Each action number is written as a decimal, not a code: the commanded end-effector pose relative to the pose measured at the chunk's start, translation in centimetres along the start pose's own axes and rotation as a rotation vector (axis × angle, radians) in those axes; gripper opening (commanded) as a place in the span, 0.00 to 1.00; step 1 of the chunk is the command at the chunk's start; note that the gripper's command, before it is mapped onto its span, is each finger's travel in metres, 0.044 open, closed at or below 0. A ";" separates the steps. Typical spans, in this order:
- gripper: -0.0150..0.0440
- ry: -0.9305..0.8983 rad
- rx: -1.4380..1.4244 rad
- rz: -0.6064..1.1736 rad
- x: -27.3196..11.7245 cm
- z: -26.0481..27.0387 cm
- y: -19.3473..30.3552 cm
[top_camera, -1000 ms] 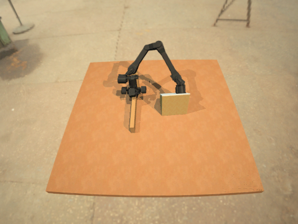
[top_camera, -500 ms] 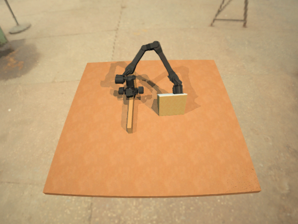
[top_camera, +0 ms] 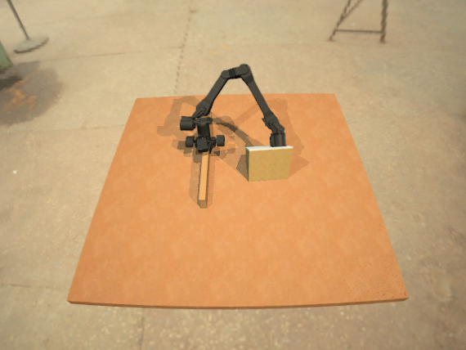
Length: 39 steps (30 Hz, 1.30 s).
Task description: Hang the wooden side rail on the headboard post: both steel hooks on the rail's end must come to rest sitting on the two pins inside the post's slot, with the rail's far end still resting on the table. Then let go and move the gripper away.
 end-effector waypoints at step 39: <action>0.25 0.004 -0.004 0.004 -0.3 -0.1 0.6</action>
Point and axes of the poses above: the point midway between the two fingers, 35 mm back from their tips, its own x axis out along the fingers, its own z axis across the jaws, y = z × x, the point moved 8 cm from there along -x, back along the fingers, and after that the axes turned 14 degrees about -x, right-handed, at the moved point
